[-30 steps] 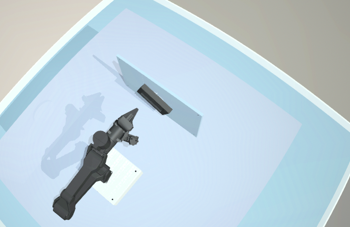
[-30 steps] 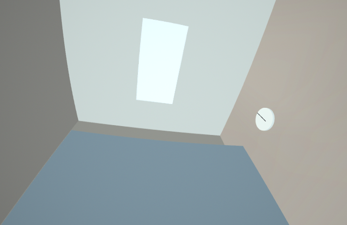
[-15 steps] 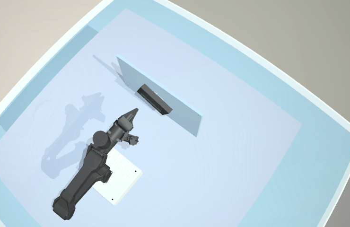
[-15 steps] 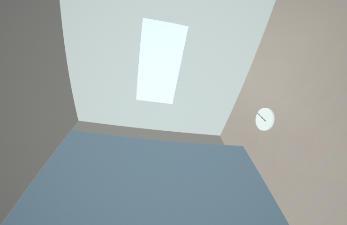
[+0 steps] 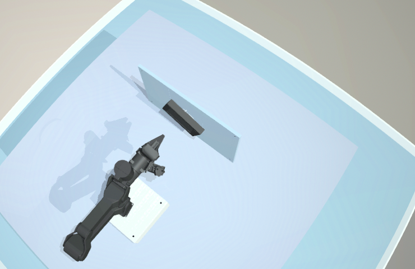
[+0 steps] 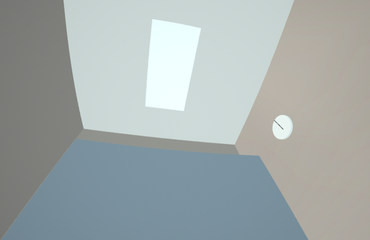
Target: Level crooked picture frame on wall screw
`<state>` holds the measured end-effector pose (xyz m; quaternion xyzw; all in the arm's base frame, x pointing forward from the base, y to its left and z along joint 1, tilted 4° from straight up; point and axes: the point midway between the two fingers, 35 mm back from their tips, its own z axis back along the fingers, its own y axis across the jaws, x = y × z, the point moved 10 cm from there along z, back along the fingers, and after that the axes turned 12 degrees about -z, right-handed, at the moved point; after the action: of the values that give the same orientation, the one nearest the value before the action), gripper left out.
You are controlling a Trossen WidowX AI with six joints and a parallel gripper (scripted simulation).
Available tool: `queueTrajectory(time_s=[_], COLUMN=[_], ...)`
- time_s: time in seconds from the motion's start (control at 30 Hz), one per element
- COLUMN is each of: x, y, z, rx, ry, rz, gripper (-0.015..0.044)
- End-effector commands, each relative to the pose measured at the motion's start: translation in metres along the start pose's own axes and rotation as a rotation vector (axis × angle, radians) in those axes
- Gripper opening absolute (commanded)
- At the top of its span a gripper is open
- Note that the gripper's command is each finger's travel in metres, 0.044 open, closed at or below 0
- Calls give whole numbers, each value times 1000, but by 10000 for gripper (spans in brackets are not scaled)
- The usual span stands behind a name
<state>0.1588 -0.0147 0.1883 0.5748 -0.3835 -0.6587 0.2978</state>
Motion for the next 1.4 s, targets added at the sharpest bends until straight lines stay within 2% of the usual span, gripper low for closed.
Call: queueTrajectory(time_s=[0.0, 0.63, 1.37], x=[0, -4, 28], y=[0, -3, -50], z=[0, -6, -84], rx=[15, 16, 19], ry=[6, 6, 8], rz=[-6, -7, -6], gripper=[260, 260, 260])
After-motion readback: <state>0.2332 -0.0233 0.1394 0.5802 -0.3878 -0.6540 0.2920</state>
